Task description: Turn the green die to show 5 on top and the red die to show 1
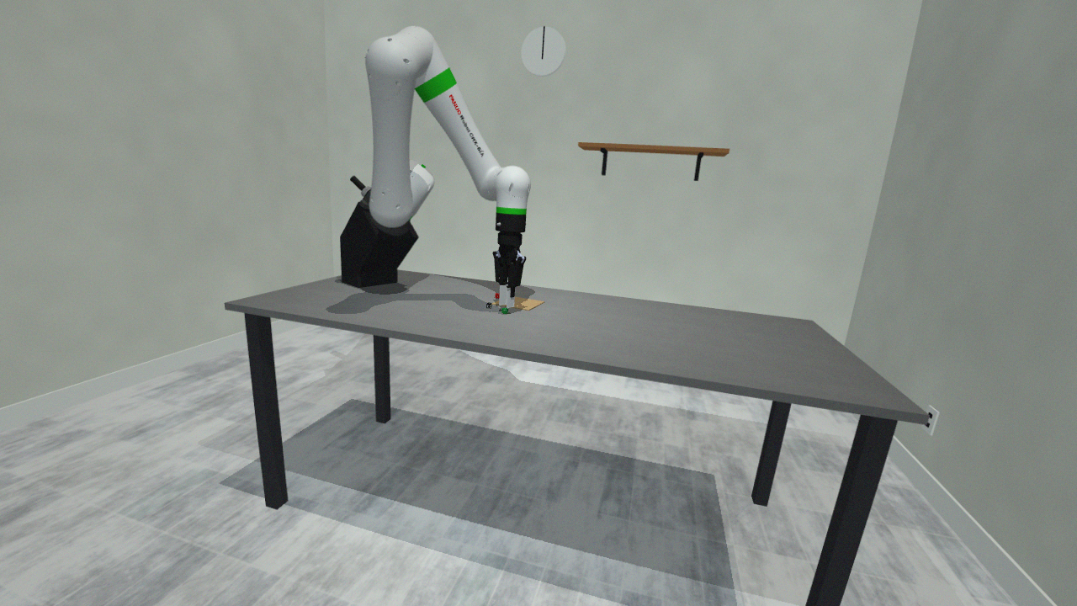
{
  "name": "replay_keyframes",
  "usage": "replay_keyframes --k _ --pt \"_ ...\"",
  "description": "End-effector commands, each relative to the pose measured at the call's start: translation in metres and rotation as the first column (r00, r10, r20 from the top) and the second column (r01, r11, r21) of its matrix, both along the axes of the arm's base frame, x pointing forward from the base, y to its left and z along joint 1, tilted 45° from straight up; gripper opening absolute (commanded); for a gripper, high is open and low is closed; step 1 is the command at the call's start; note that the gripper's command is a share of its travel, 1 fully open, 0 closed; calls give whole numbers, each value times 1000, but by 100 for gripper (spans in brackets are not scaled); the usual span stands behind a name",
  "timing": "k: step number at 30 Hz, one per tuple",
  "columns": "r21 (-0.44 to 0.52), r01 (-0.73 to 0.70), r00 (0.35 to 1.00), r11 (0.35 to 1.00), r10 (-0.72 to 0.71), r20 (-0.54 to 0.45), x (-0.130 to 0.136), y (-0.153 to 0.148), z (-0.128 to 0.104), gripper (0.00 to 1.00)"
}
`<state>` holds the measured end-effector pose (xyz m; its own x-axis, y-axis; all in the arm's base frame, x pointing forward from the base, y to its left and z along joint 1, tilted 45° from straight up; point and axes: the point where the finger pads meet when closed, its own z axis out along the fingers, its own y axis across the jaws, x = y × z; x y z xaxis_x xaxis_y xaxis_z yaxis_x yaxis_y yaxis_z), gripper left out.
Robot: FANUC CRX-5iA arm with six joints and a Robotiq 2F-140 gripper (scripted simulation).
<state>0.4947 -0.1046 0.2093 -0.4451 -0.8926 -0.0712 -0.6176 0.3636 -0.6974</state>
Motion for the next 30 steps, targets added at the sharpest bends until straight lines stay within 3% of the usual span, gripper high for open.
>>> replay_keyframes --k 1,30 --pt "0 0 1000 1000 0 0 1 0 -1 19" --pt "0 0 1000 1000 0 0 13 -5 -14 19"
